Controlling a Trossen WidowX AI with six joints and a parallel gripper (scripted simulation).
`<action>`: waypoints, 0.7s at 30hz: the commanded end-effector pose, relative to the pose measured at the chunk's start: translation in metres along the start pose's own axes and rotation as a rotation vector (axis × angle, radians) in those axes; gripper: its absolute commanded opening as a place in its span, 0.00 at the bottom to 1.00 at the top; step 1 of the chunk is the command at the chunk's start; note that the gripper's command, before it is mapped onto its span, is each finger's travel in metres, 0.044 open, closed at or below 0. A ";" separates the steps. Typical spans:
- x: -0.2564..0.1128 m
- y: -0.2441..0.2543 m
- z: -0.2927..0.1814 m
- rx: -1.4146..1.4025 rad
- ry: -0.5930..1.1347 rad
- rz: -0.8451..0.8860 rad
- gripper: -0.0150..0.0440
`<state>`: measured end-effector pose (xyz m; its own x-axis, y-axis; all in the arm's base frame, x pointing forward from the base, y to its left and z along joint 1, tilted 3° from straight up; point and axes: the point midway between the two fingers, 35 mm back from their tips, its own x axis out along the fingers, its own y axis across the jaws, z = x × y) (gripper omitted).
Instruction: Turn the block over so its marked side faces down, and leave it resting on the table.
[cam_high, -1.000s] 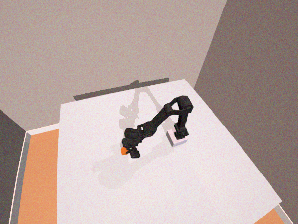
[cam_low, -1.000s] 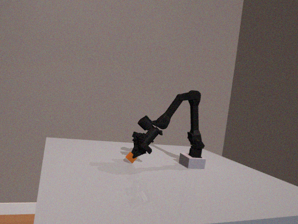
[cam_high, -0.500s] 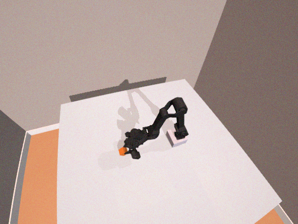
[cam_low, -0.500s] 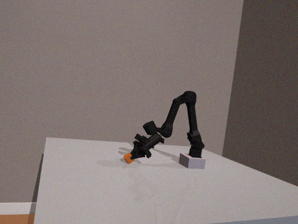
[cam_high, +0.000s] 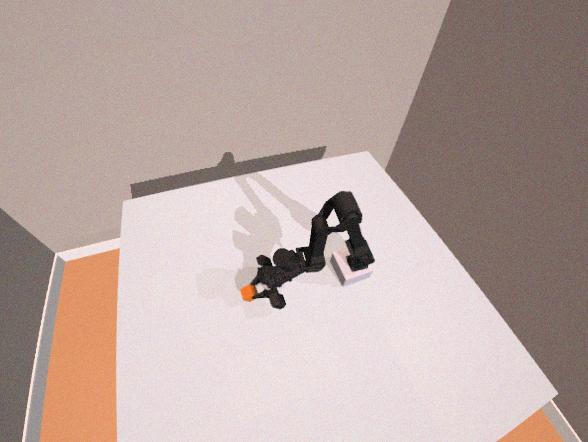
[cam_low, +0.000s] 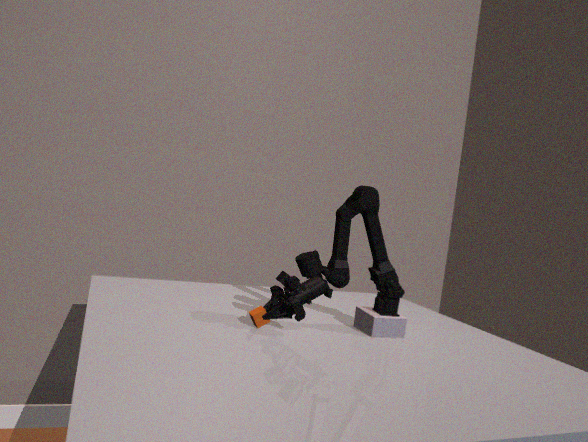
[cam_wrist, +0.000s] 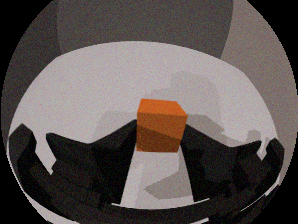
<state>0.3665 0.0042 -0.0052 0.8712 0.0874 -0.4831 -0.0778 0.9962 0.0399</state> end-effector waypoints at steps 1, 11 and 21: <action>-0.004 0.001 0.000 0.006 -0.032 0.005 0.25; -0.004 0.001 0.000 0.006 -0.034 0.005 0.25; -0.004 0.001 0.000 0.006 -0.034 0.005 0.57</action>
<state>0.3636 0.0041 -0.0031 0.8869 0.0876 -0.4535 -0.0777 0.9962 0.0404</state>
